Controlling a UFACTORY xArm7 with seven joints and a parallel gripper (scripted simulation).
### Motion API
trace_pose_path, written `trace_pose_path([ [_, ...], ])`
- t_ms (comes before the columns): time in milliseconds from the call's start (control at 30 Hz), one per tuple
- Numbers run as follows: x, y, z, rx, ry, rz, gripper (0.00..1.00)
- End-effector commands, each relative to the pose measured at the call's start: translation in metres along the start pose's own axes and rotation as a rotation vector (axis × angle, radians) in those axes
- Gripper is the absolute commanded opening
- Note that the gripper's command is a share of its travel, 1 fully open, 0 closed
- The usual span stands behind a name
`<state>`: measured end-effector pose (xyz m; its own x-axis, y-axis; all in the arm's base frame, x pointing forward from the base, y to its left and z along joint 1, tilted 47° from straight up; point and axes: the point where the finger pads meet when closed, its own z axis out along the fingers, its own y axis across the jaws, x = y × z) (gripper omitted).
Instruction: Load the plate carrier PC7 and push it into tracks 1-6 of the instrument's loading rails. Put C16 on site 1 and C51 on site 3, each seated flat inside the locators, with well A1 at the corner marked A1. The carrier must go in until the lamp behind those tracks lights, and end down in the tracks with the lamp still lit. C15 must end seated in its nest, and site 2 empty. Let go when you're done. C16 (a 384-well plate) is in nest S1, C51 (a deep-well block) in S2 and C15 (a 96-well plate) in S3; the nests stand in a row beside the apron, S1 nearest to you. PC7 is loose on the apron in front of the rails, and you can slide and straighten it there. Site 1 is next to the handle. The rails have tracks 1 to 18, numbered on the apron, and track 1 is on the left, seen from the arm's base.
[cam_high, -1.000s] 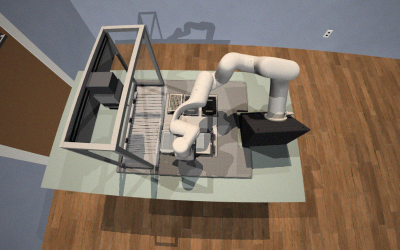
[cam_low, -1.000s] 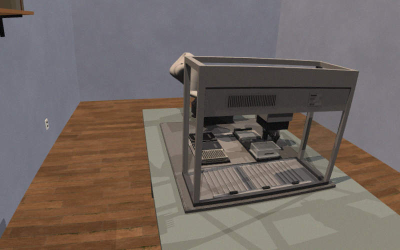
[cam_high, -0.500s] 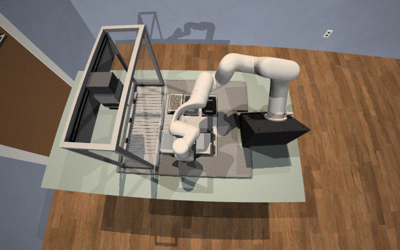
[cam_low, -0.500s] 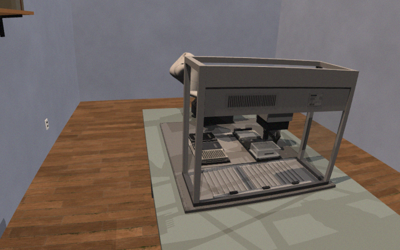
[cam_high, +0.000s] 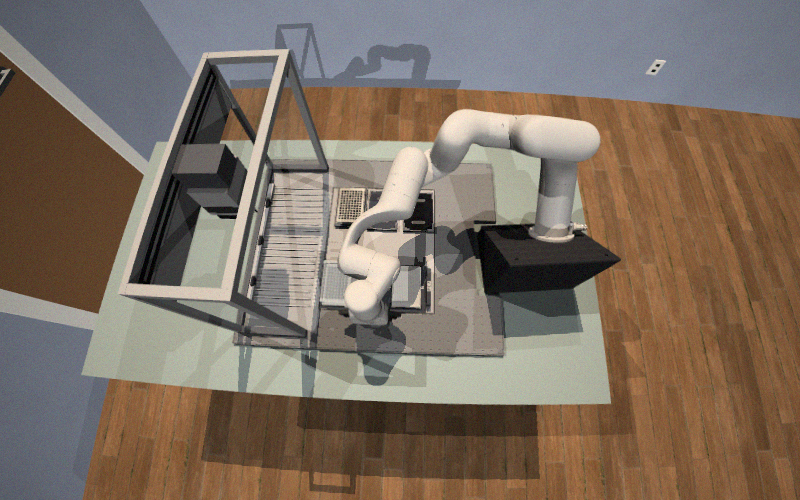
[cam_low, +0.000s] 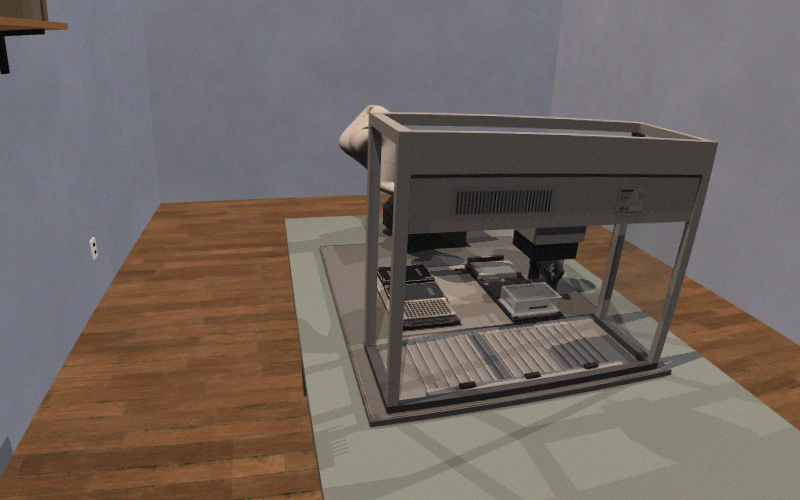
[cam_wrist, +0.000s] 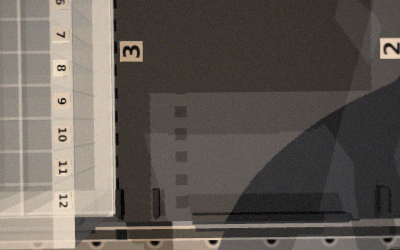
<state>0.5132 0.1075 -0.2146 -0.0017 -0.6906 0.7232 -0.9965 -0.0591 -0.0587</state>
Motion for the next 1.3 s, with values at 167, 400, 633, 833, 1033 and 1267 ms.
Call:
trace_pose_path([
  [167,-0.006,-0.001,-0.002,0.002,-0.003,0.0,1.0],
  [400,-0.011,-0.001,-0.002,0.002,-0.003,0.0,1.0],
  [633,-0.015,-0.001,-0.002,0.002,-0.003,0.0,1.0],
  [833,-0.018,-0.001,-0.002,0.002,-0.003,0.0,1.0],
  [1033,-0.022,-0.001,-0.002,0.002,-0.003,0.0,1.0],
  [1267,-0.025,-0.001,-0.002,0.002,-0.003,0.0,1.0],
])
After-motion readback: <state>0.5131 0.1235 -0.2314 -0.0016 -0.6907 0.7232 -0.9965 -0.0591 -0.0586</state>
